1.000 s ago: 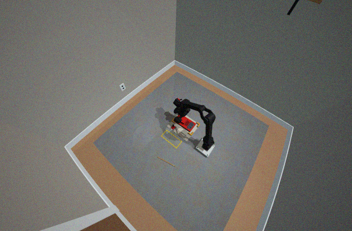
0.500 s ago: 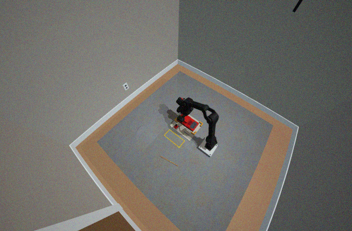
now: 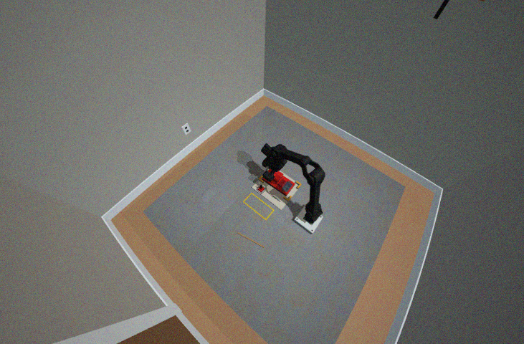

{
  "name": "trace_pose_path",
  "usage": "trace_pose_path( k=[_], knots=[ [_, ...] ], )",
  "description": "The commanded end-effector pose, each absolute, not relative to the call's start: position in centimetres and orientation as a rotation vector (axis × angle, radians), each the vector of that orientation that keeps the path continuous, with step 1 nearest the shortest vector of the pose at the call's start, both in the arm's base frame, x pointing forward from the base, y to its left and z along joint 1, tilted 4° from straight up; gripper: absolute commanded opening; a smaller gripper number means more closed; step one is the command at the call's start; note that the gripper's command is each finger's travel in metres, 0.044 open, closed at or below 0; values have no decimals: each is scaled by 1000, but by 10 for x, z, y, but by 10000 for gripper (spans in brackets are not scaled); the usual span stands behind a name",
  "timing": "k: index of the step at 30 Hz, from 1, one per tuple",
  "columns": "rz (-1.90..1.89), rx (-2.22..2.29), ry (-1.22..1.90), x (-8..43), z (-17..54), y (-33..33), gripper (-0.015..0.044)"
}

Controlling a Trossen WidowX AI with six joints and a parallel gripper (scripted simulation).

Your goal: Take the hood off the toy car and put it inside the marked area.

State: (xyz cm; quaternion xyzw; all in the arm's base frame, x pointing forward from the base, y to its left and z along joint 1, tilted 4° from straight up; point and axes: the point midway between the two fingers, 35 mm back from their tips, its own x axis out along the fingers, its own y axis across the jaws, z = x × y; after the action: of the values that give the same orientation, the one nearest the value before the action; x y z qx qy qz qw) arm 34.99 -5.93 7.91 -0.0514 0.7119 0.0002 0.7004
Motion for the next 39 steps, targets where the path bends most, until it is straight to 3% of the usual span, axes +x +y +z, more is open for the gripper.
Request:
trace_pose_path(
  k=[1, 16, 39],
  knots=[
    [-5, -113, 1568, 352, 94, -59, 0],
    [5, -120, 1578, 352, 114, -51, 0],
    [23, -122, 1568, 343, 111, 47, 0]
  ],
)
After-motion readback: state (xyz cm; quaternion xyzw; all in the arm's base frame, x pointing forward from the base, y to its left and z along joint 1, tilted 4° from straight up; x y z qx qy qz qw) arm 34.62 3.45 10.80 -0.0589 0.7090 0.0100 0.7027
